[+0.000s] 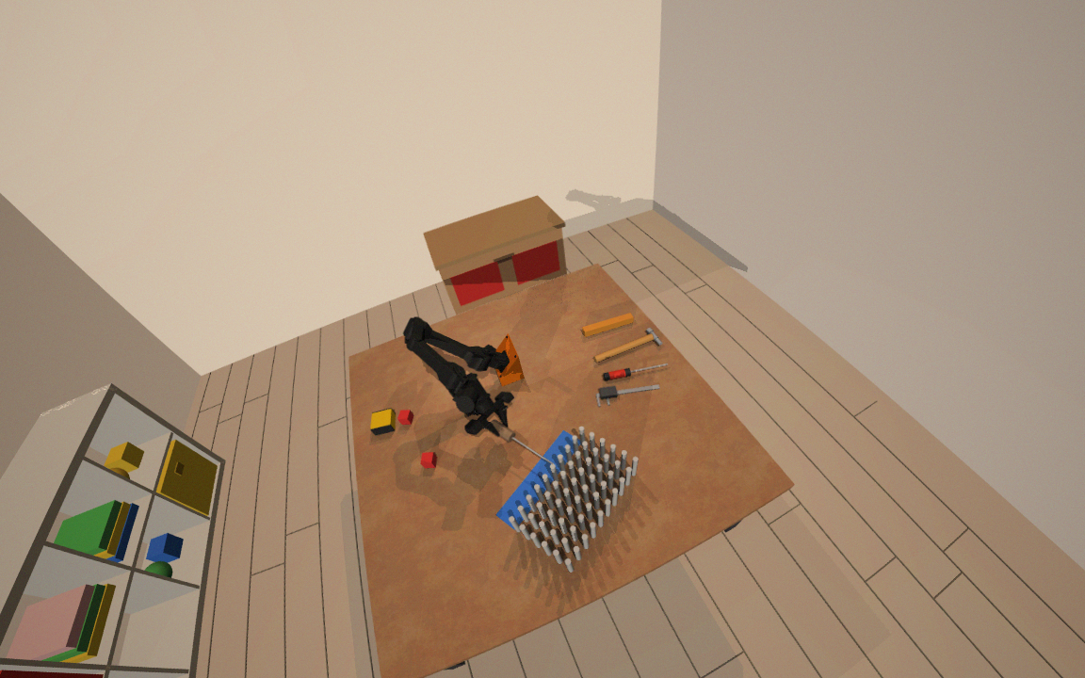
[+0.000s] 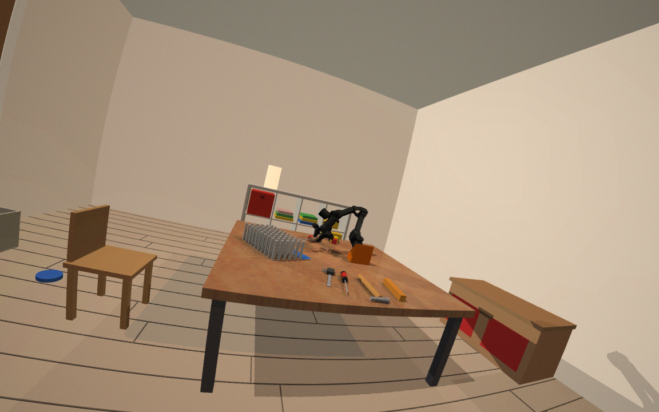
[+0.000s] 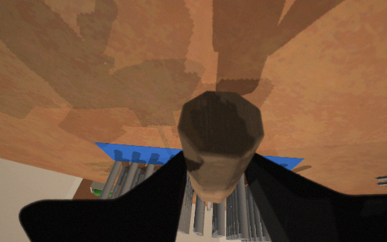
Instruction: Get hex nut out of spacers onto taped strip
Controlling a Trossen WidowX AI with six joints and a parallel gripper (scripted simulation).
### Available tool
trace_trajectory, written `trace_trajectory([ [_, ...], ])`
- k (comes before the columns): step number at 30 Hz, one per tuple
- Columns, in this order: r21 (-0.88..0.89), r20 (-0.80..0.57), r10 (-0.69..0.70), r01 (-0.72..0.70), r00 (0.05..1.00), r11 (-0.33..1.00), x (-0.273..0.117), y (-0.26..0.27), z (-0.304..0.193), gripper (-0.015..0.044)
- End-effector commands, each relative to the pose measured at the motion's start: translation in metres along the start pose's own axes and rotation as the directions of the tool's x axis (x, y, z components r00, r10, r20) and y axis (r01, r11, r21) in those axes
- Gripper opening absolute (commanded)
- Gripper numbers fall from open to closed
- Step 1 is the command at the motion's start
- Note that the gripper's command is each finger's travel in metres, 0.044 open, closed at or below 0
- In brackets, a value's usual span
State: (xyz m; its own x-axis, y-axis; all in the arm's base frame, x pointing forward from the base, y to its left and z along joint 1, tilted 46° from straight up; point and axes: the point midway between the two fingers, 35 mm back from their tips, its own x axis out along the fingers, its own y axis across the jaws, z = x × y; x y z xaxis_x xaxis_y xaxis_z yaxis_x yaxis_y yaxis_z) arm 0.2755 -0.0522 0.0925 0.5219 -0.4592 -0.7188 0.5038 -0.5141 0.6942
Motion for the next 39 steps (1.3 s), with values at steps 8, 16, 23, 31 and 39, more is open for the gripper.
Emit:
trace_trajectory([
  [8, -0.013, -0.01, 0.023, -0.023, 1.0, 1.0, 0.025, -0.007, 0.028, 0.0],
  [16, -0.013, -0.01, 0.023, -0.023, 1.0, 1.0, 0.026, -0.007, 0.026, 0.0],
  [23, -0.013, -0.01, 0.023, -0.023, 1.0, 1.0, 0.028, -0.007, 0.023, 0.0],
  [31, -0.013, -0.01, 0.023, -0.023, 1.0, 1.0, 0.03, -0.007, 0.02, 0.0],
  [39, -0.012, -0.01, 0.023, -0.023, 1.0, 1.0, 0.032, -0.007, 0.017, 0.0],
])
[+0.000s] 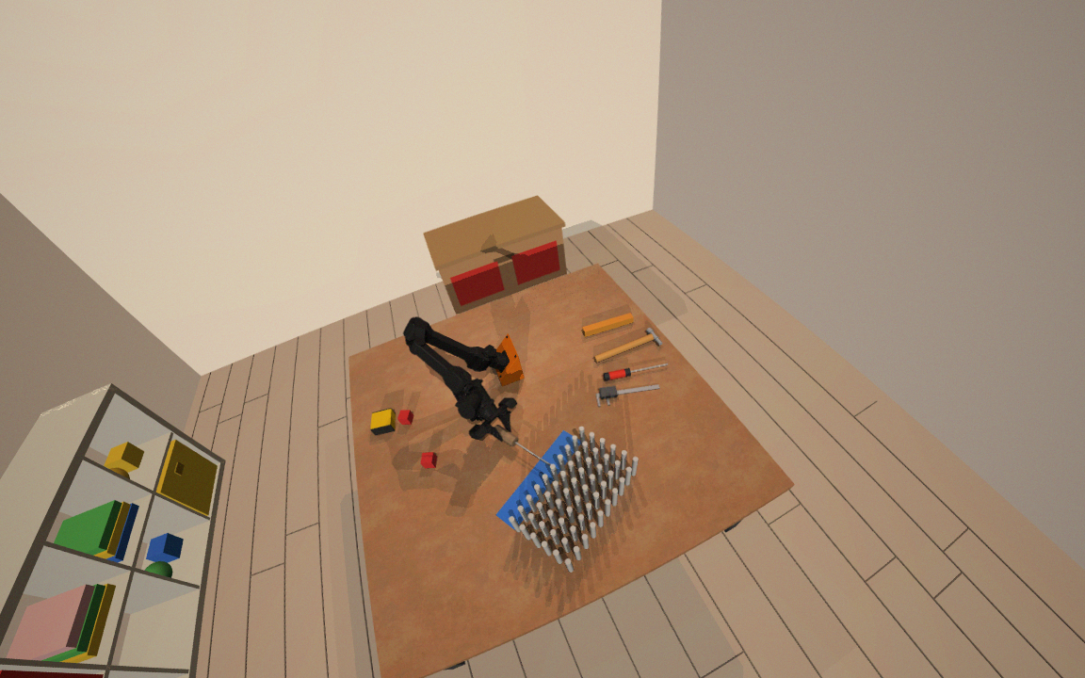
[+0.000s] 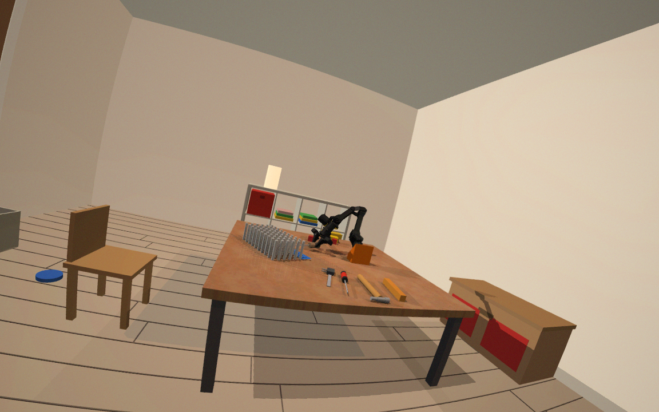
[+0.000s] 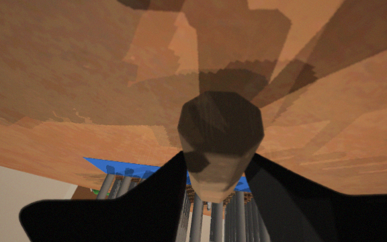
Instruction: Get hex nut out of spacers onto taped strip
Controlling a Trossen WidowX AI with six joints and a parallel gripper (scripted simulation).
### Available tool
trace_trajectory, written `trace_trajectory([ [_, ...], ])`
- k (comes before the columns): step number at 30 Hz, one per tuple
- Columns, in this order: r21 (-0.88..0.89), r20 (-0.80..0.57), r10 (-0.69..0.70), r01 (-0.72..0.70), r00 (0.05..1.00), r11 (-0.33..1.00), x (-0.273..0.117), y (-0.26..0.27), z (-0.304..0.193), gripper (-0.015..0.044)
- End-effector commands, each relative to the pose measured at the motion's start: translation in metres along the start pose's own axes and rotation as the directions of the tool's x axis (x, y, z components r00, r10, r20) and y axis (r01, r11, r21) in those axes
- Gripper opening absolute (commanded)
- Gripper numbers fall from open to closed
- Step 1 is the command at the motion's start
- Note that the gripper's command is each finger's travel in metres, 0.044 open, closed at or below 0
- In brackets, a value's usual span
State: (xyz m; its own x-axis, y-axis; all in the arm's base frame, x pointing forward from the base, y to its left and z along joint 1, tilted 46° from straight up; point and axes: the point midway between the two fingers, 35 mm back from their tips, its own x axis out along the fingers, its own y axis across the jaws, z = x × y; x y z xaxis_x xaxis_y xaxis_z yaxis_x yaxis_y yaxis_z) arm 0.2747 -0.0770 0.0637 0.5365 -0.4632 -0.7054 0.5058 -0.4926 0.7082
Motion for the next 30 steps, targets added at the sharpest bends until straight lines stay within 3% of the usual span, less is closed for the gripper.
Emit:
trace_trajectory([
  [1, 0.005, -0.003, 0.005, -0.005, 1.0, 1.0, 0.001, 0.001, -0.003, 0.0],
  [30, 0.007, -0.003, 0.005, -0.005, 1.0, 1.0, 0.008, 0.002, -0.013, 0.0],
])
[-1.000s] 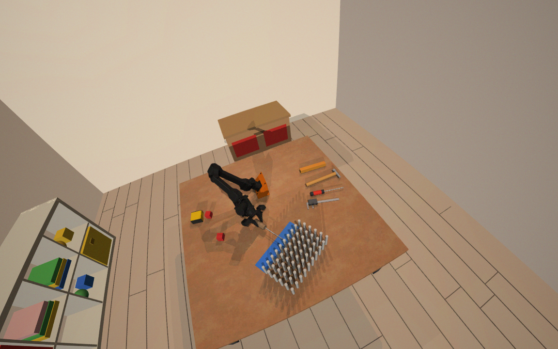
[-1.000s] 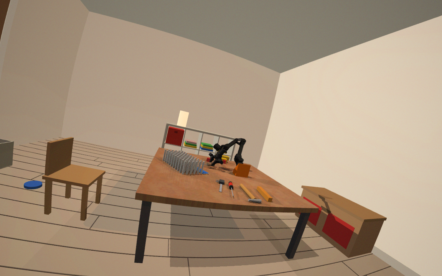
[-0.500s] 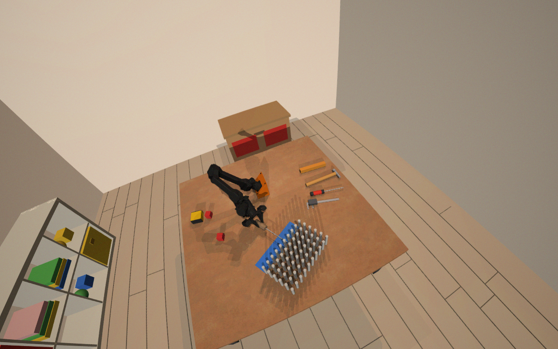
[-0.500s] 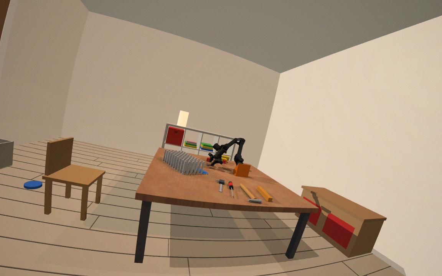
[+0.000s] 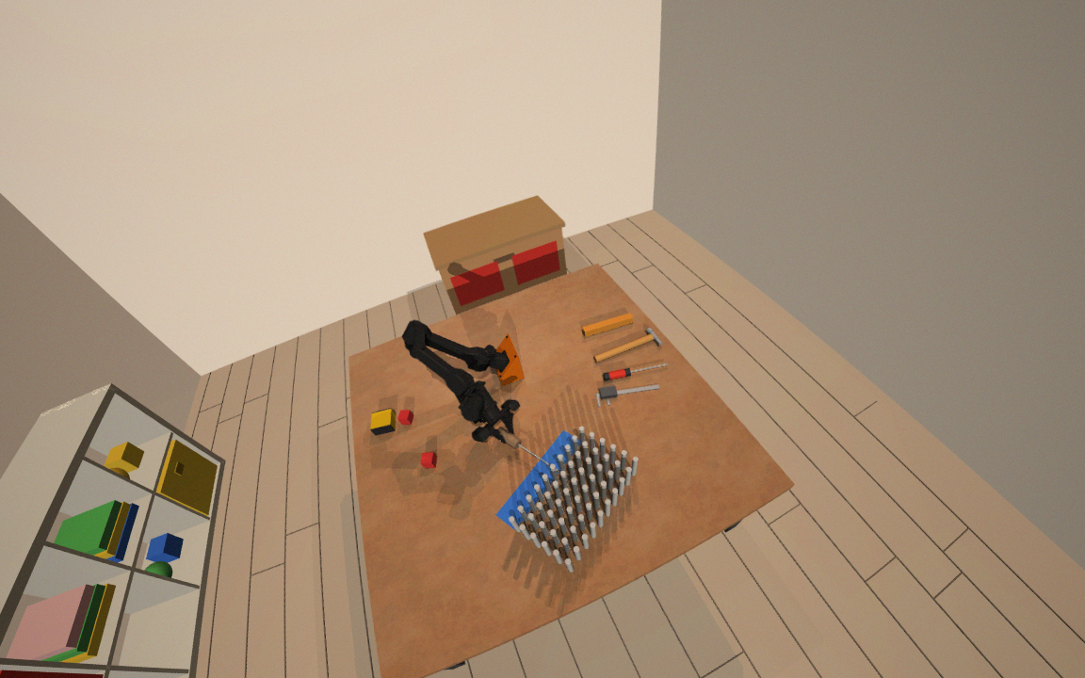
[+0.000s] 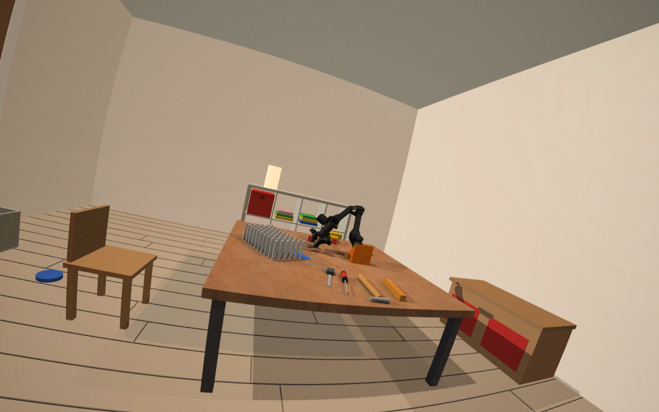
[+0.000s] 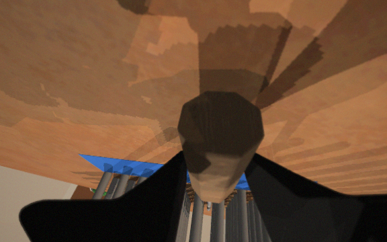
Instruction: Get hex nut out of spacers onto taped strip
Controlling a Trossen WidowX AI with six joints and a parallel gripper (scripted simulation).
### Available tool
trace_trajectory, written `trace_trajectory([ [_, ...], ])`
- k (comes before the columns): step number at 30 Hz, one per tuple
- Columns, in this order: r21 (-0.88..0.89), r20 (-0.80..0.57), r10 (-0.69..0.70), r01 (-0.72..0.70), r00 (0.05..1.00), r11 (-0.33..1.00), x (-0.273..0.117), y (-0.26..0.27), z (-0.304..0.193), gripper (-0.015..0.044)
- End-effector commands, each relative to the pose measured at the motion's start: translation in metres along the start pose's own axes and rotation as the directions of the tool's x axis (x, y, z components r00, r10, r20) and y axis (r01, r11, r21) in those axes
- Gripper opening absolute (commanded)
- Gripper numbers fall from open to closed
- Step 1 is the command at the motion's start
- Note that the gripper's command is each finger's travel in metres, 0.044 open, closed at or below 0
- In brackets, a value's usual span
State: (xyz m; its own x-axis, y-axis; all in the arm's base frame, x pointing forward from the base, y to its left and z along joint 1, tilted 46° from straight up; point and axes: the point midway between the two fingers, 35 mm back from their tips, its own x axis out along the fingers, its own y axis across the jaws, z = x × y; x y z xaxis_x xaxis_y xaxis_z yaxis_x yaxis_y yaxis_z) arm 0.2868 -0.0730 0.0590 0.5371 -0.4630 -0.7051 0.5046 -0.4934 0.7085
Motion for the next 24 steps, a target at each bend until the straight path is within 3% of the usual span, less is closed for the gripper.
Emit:
trace_trajectory([
  [1, 0.005, -0.003, 0.005, -0.005, 1.0, 1.0, 0.0008, 0.0012, -0.0026, 0.0],
  [24, 0.006, -0.003, 0.005, -0.005, 1.0, 1.0, 0.007, 0.0016, -0.0116, 0.0],
])
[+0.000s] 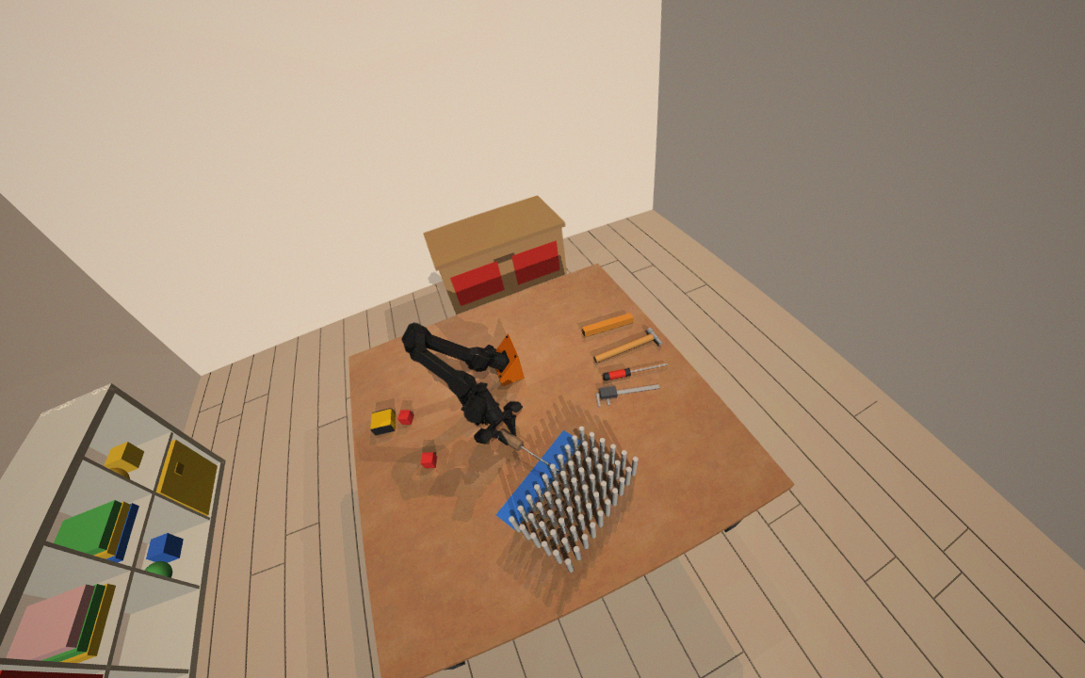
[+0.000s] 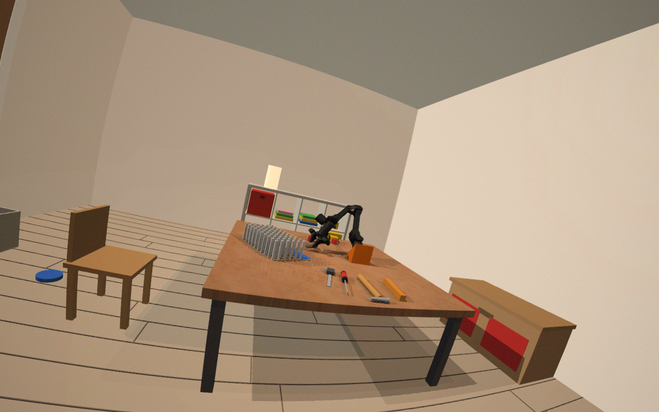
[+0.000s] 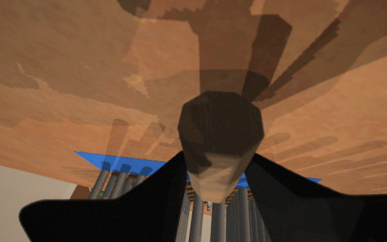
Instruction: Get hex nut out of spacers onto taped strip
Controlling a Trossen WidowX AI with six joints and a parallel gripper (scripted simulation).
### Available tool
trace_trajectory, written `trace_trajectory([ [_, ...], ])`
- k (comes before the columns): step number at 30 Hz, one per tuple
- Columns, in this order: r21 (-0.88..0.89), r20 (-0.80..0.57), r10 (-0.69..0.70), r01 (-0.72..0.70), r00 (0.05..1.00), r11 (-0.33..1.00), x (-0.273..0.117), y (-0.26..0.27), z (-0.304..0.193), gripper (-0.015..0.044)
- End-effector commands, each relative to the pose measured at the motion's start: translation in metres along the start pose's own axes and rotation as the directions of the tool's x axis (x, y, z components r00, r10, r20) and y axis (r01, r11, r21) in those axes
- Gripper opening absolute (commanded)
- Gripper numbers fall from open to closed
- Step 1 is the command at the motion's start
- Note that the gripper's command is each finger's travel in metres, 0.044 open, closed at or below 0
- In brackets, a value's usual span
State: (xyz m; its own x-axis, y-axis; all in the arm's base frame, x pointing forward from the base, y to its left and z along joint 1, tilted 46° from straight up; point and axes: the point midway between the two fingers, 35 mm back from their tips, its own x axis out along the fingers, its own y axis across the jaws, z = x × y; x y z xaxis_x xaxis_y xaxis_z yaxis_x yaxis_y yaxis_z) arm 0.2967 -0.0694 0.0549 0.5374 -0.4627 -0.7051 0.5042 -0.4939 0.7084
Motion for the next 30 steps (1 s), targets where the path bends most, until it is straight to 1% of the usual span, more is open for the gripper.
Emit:
trace_trajectory([
  [1, 0.005, -0.003, 0.005, -0.005, 1.0, 1.0, 0.001, 0.001, -0.003, 0.0],
  [30, 0.006, -0.004, 0.006, -0.006, 1.0, 1.0, 0.009, 0.002, -0.015, 0.0],
])
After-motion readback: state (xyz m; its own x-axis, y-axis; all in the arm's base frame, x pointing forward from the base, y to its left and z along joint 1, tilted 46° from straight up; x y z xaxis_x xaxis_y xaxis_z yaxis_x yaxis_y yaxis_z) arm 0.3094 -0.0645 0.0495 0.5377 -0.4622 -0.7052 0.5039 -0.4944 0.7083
